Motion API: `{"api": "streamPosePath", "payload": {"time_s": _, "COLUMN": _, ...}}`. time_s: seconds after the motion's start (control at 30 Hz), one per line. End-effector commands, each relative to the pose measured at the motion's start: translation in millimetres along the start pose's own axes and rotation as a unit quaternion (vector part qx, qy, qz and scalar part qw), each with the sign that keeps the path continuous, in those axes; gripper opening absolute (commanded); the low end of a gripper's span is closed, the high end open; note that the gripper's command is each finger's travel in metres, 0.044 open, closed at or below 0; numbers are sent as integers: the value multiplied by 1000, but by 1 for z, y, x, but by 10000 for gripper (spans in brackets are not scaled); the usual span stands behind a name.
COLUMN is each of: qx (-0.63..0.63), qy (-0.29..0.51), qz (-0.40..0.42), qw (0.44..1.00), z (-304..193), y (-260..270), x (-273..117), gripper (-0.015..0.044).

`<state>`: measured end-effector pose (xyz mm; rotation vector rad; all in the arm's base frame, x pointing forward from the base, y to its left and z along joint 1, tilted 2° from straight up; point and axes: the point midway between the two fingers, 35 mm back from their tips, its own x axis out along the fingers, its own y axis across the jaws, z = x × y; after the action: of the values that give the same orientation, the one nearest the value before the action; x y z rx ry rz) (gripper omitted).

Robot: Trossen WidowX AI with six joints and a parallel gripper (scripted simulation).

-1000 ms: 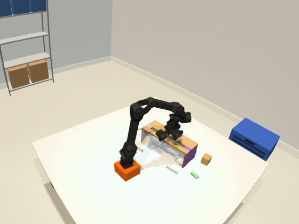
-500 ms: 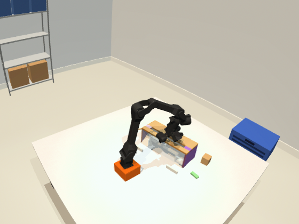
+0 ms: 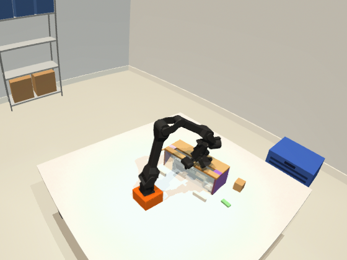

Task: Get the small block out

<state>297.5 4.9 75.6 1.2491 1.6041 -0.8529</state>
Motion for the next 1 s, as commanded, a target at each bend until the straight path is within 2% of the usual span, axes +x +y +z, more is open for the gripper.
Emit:
{"api": "streamPosePath", "payload": {"time_s": 0.0, "qx": 2, "qy": 3, "qz": 1, "qw": 1000, "z": 1, "y": 1, "x": 6, "gripper": 400}}
{"api": "streamPosePath", "payload": {"time_s": 0.67, "qx": 0, "qy": 0, "qz": 0, "qw": 1000, "z": 9, "y": 0, "x": 28, "gripper": 400}}
{"api": "streamPosePath", "payload": {"time_s": 0.97, "qx": 0, "qy": 1, "qz": 0, "qw": 1000, "z": -10, "y": 0, "x": 35, "gripper": 400}}
